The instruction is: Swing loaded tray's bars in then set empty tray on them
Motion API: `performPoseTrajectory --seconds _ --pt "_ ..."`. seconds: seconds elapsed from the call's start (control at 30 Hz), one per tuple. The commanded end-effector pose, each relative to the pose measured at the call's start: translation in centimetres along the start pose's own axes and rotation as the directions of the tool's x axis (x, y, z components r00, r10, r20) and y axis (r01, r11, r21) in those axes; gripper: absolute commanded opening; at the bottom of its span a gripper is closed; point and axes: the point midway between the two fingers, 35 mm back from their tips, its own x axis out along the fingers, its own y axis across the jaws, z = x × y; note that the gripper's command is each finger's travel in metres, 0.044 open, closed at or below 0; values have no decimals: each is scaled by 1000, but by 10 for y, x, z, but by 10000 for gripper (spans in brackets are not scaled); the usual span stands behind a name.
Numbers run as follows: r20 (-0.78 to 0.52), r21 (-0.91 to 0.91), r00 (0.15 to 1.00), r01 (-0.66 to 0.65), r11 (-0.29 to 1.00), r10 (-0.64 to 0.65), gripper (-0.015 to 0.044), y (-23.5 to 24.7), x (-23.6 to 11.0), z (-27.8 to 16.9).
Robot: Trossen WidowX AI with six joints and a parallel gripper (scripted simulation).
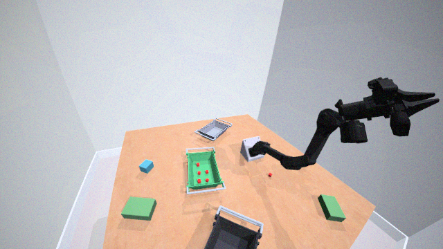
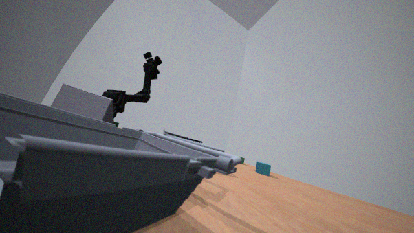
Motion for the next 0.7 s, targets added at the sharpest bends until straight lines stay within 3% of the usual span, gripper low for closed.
performPoseTrajectory --seconds 0.0,0.33,0.67 --pt "61 73 996 -71 995 67 88 22 -4 17" --pt "242 276 945 -283 919 219 88 72 -26 70" --pt "465 380 811 -545 748 355 88 117 -77 143"
